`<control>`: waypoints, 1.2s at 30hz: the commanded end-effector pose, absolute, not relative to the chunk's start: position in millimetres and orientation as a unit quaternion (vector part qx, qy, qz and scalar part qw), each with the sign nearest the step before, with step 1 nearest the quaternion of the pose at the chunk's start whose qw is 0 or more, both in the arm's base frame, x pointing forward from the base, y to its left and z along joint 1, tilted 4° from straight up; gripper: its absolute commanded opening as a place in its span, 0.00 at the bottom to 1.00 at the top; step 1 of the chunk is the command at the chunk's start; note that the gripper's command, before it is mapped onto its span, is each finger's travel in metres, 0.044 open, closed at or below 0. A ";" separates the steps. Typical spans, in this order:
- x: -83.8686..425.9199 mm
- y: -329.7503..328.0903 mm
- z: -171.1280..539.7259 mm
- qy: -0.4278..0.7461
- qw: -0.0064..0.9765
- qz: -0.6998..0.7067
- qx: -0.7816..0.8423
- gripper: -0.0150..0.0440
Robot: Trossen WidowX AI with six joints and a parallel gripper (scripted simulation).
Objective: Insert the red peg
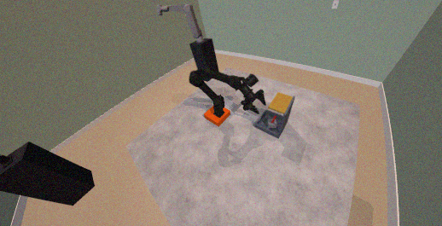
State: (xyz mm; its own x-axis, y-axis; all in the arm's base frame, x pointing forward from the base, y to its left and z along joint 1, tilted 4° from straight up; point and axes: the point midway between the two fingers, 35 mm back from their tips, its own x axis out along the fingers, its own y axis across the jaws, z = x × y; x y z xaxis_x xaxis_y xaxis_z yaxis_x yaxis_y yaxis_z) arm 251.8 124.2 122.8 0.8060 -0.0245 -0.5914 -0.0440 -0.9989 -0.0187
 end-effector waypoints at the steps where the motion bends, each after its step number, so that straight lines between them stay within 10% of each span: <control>1: 241.8 124.8 137.2 0.017 0.024 0.303 -0.953 1.00; 36: 227.3 121.5 146.1 0.016 0.024 0.301 -0.953 1.00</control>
